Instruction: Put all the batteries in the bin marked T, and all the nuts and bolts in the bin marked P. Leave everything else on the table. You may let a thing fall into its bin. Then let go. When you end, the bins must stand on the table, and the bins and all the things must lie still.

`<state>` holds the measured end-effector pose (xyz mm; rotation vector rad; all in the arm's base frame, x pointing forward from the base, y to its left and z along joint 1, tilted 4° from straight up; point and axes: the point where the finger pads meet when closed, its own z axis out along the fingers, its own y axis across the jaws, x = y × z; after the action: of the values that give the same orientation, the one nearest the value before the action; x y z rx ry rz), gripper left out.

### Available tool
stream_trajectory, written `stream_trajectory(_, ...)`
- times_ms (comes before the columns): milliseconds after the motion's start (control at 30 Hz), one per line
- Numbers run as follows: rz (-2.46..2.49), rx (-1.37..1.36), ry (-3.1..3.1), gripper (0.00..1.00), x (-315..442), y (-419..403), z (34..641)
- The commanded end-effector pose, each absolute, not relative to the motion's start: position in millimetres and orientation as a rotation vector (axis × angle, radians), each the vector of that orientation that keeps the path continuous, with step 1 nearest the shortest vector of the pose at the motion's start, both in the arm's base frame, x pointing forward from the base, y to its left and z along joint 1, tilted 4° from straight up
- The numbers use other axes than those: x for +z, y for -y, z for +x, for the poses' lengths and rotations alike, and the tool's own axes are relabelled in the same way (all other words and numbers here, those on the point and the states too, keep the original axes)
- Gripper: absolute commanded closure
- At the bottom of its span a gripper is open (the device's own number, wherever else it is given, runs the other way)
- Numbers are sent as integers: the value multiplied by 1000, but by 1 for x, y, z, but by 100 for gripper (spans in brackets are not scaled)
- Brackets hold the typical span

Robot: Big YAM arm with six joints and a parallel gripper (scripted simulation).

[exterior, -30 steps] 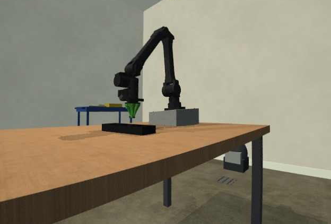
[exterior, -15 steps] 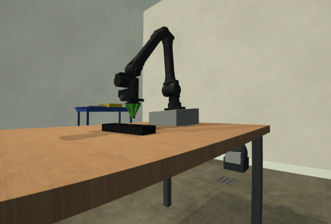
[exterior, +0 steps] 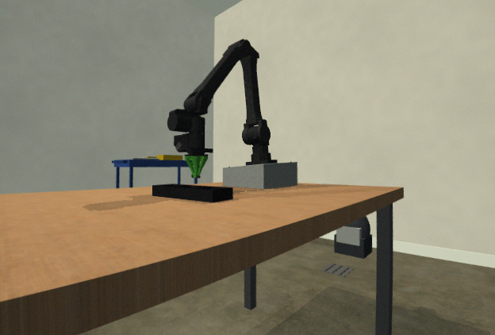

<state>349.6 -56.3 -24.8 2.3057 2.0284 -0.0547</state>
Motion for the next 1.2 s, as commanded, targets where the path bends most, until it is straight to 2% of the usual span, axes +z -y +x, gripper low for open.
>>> stream_trajectory(0, 2167, -29, -2146, 100, -13, 65, 391)
stream_trajectory(500, 2160, -25, -2150, 100, -10, 75, 459)
stream_trajectory(600, 2154, -18, -2147, 100, -6, 74, 460)
stream_trajectory(667, 2163, -35, -2158, 100, -8, 71, 440)
stream_trajectory(1167, 2154, -21, -2152, 100, -12, 67, 437)
